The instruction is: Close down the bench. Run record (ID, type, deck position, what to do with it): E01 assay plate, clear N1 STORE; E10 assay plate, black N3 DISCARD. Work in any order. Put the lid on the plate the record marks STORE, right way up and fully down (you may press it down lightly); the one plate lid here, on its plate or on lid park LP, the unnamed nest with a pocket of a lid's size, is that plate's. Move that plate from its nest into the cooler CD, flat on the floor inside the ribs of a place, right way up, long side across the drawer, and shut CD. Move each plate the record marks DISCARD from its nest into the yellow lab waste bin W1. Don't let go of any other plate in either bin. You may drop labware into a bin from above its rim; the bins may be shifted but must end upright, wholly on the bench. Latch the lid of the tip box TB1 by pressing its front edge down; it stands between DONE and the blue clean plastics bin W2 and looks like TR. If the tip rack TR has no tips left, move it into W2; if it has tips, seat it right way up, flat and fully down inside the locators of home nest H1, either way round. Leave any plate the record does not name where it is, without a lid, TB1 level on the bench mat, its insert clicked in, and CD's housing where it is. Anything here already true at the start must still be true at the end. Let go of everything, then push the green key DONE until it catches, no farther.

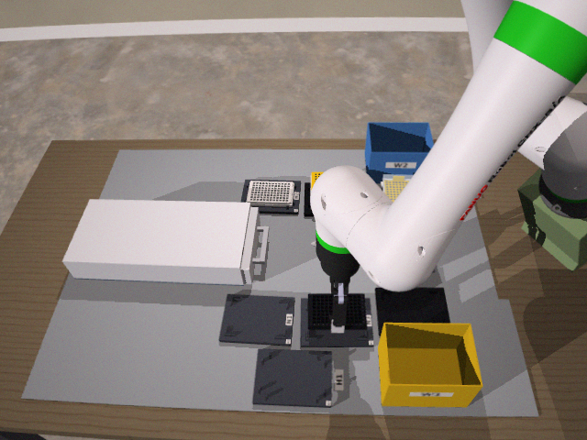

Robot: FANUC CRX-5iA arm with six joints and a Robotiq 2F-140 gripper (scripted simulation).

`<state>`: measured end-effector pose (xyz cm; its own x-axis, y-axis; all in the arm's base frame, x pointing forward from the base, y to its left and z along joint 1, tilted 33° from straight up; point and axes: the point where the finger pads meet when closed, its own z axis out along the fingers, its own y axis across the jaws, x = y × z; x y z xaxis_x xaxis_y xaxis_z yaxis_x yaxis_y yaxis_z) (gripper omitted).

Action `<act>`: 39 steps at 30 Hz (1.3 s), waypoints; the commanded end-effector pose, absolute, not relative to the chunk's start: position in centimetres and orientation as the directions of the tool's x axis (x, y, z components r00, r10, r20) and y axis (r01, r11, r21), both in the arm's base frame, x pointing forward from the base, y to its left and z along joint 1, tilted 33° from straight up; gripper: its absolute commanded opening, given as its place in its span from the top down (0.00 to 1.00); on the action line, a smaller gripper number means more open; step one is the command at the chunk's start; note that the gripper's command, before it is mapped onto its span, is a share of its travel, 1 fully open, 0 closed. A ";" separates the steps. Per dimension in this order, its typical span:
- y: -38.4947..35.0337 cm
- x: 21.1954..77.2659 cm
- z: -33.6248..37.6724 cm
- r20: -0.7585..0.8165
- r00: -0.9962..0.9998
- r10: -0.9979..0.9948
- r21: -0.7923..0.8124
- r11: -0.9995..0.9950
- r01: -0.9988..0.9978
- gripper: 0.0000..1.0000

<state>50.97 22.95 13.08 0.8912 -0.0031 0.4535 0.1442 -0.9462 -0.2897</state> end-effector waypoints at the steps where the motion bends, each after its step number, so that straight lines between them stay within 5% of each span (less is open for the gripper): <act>1: 22.9 50.9 13.3 0.454 0.891 -0.003 -0.290 -0.946 0.144 1.00; 39: 21.4 48.9 17.1 0.454 0.891 -0.003 -0.290 -0.946 0.144 1.00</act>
